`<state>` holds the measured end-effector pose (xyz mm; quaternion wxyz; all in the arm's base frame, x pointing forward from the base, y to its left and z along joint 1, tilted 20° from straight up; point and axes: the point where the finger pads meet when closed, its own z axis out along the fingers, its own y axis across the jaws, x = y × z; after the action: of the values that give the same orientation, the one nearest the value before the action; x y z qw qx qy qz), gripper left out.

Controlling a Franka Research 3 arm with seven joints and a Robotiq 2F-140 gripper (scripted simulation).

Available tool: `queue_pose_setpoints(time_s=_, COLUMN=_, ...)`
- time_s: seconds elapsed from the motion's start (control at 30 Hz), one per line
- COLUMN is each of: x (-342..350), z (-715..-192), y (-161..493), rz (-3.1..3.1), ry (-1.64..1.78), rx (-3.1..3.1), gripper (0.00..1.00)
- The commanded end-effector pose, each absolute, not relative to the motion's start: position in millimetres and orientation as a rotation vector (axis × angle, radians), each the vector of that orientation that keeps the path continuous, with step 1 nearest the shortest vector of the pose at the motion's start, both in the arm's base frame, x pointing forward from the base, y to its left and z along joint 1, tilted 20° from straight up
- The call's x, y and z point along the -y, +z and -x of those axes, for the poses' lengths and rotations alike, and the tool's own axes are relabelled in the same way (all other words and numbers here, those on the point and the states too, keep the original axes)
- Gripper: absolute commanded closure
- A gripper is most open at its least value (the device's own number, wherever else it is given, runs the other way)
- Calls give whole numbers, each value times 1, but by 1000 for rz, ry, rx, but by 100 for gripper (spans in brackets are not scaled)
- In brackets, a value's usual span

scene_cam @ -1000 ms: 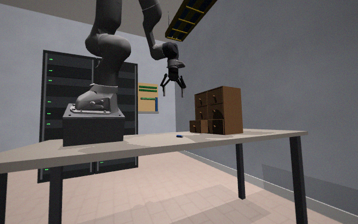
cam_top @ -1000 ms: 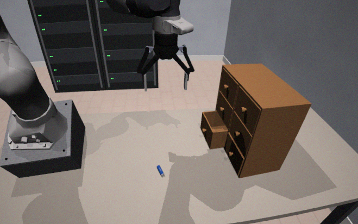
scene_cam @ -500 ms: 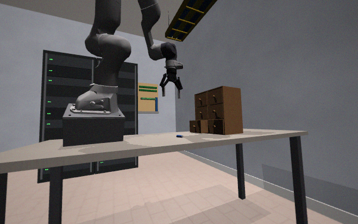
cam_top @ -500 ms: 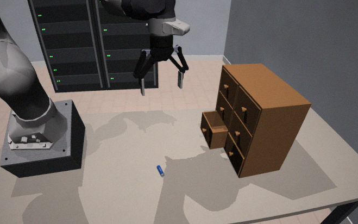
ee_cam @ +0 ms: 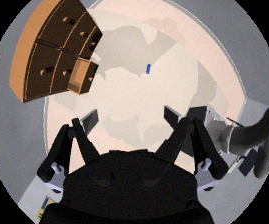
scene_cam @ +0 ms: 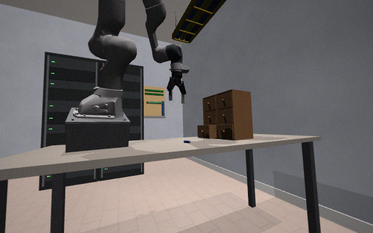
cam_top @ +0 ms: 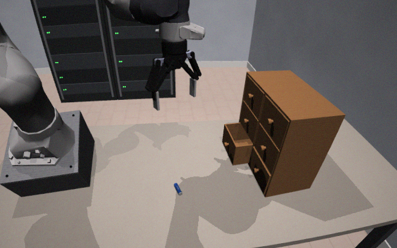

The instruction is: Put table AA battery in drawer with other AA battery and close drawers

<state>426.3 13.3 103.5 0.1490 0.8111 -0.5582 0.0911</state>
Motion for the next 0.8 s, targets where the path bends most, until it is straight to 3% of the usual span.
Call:
queue_pose_setpoints(time_s=0.0, x=-14, z=-421, y=101, rz=-2517, ry=193, rx=1283, gripper=0)
queue_pose_setpoints(time_s=0.77, x=-13, z=-404, y=94, rz=-2685, ry=116, rx=813, gripper=0)
